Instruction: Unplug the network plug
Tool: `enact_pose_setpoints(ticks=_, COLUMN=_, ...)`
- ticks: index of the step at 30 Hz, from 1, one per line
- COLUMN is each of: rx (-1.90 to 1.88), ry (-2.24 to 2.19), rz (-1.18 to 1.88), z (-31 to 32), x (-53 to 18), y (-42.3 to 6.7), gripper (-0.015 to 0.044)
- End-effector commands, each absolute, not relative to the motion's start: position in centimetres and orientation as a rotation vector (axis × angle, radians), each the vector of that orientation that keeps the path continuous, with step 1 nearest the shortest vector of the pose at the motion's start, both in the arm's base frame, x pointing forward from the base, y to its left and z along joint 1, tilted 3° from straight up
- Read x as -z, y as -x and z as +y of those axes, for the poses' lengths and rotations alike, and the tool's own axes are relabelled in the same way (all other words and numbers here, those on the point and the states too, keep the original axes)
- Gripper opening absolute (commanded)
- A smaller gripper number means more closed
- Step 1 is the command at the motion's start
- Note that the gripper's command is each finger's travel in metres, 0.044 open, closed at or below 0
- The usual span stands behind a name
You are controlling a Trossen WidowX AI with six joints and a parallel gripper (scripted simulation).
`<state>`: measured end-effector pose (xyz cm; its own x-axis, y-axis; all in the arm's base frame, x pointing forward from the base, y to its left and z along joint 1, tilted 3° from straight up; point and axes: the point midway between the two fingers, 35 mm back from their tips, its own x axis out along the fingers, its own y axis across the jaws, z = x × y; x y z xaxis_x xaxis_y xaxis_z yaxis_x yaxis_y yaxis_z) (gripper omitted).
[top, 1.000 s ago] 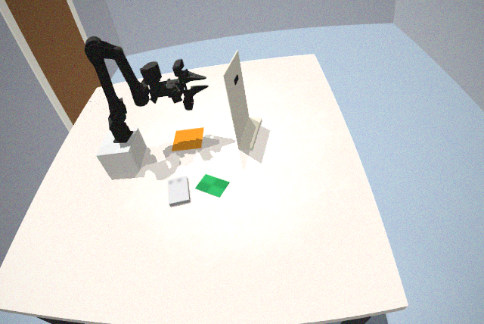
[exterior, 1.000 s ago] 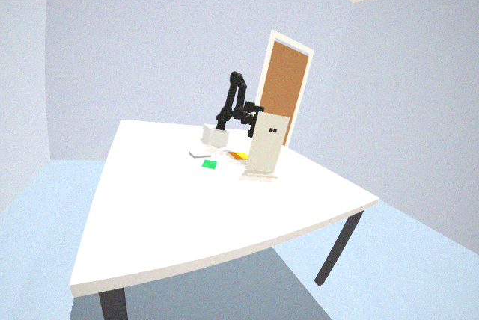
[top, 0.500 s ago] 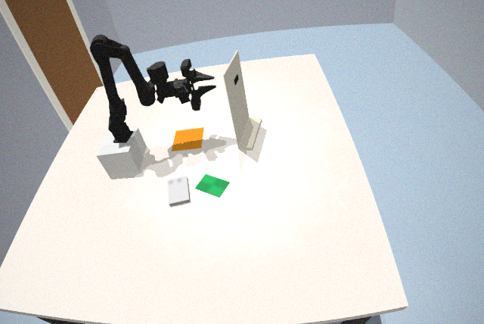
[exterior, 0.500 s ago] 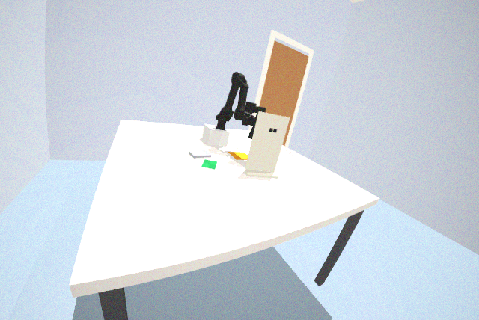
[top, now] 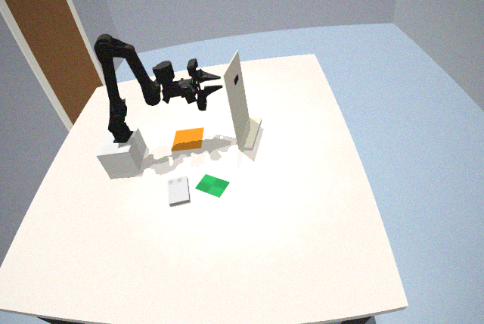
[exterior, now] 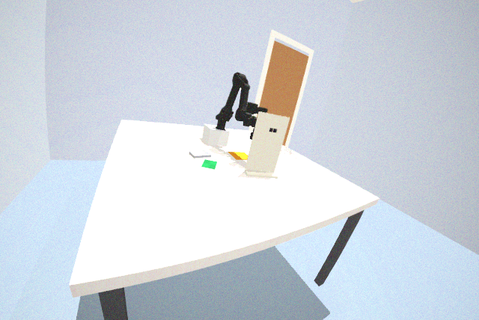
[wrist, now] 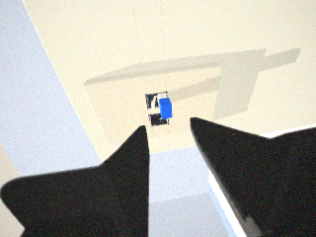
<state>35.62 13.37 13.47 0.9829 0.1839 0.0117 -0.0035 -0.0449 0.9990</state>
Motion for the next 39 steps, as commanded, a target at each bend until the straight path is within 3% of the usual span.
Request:
enact_pose_setpoints(ticks=1, rx=-0.154, ry=-1.607, rz=0.14, z=13.3, x=-13.5, y=-36.5, gripper=0.0156)
enact_pose_setpoints(ticks=16, rx=-0.156, ry=-1.615, rz=0.14, z=13.0, x=-13.5, y=-38.5, gripper=0.0156)
enact_pose_setpoints(ticks=18, rx=-0.156, ry=-1.615, rz=0.14, z=13.0, x=-13.5, y=-38.5, gripper=0.0104)
enact_pose_setpoints(ticks=33, rx=-0.156, ry=-1.615, rz=0.14, z=13.0, x=-13.5, y=-38.5, gripper=0.0004)
enact_pose_setpoints(ticks=39, rx=-0.156, ry=-1.615, rz=0.14, z=13.0, x=-13.5, y=-38.4, gripper=0.0)
